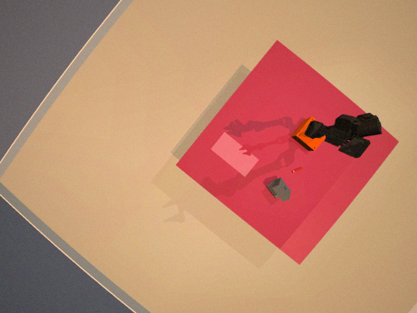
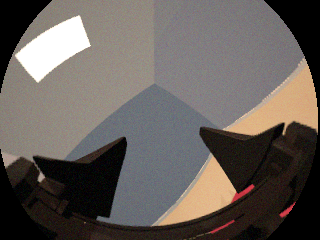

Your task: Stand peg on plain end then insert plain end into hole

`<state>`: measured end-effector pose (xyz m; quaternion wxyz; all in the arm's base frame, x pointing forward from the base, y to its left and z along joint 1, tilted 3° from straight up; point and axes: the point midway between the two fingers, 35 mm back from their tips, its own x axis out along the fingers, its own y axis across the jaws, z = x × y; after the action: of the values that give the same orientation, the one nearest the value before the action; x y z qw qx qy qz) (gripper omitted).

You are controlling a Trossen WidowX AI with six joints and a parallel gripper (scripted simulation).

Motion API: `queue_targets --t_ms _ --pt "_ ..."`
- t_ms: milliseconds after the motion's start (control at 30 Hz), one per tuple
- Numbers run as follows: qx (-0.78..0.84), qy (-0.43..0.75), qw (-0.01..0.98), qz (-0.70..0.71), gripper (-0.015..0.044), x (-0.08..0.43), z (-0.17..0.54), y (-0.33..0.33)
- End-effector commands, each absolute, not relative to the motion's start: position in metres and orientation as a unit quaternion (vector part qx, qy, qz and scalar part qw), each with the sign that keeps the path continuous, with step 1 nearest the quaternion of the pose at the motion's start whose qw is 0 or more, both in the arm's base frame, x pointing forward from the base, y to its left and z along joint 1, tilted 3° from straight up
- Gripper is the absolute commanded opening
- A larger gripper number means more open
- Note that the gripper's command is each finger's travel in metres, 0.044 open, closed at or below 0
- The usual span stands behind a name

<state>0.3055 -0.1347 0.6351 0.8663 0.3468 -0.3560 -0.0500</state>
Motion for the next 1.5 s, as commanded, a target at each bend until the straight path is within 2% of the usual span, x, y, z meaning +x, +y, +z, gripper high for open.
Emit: queue_targets --t_ms 0,500,800,1133,1467 --pt "0.368 -0.292 0.881 -0.054 0.044 0.341 0.601 -0.129" --pt "0.432 -0.07 0.897 -0.066 0.044 0.421 0.482 -0.077" --pt "0.431 0.082 0.896 -0.065 0.044 0.45 0.397 -0.027" --pt "0.405 0.248 0.878 -0.063 0.044 0.453 0.304 0.033" --pt "0.352 0.407 0.841 -0.06 0.044 0.425 0.217 0.091"
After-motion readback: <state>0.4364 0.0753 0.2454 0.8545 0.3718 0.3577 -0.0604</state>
